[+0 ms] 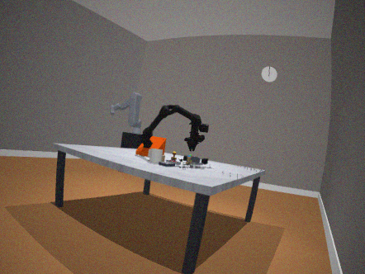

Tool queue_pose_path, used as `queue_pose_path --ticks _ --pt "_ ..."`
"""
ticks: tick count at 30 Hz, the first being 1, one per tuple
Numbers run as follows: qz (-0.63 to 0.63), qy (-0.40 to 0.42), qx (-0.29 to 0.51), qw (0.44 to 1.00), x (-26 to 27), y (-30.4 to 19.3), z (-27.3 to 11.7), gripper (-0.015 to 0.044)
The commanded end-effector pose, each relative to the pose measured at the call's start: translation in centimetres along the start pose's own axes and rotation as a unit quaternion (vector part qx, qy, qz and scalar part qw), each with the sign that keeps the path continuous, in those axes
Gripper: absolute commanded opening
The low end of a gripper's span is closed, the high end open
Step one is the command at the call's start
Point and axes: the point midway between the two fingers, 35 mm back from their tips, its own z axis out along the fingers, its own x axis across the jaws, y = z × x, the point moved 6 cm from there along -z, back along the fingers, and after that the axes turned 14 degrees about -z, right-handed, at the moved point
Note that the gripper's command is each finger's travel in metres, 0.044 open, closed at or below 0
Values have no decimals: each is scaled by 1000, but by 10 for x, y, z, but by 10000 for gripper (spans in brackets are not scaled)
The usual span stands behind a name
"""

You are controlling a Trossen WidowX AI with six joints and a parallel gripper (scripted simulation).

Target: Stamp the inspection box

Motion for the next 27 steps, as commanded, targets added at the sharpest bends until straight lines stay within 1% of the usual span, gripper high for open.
queue_pose_path --ticks 1,8,27 --pt "17 -18 6 1000 -1 -6 -1 221" --pt "17 -18 6 1000 -1 -5 2 221" --pt "17 -18 6 1000 -2 -4 33 221"
